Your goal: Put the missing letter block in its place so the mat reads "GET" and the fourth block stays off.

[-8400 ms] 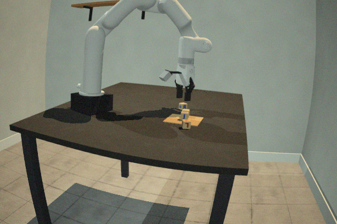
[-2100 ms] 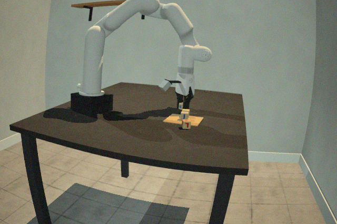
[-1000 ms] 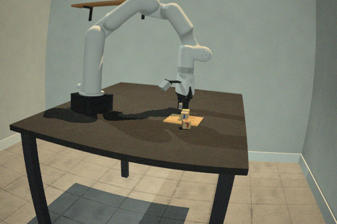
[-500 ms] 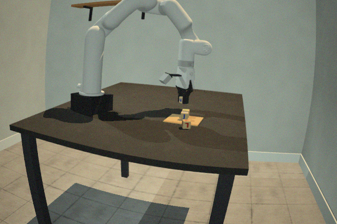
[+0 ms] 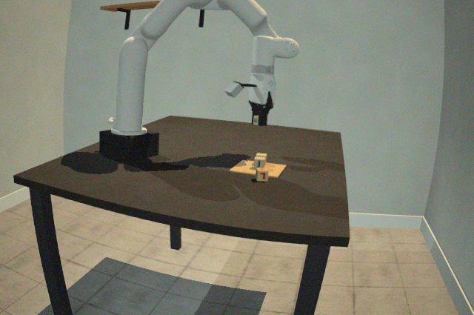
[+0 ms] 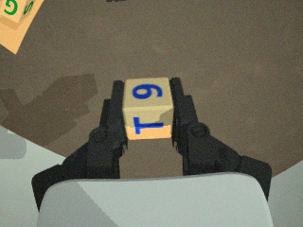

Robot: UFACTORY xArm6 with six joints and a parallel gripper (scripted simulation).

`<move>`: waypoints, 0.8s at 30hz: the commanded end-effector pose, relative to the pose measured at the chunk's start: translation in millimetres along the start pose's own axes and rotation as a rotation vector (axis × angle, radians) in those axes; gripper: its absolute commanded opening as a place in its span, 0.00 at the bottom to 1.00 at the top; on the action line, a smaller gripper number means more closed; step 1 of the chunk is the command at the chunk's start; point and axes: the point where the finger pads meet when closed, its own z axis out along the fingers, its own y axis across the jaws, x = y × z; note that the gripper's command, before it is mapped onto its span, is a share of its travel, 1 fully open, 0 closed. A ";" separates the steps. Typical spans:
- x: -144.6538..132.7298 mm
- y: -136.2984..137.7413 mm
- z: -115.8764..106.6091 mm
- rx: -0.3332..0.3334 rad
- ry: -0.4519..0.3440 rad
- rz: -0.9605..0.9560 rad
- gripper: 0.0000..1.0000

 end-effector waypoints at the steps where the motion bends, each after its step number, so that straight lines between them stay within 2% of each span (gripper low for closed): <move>1: -1.5 -0.3 -2.1 0.001 -0.005 0.000 0.27; 8: -1.0 -1.9 -2.1 0.001 -0.005 -0.006 0.27; 14: 3.8 -16.6 -2.4 0.001 -0.005 -0.060 0.27; 24: 43.5 -100.1 -3.9 0.002 -0.004 -0.384 0.27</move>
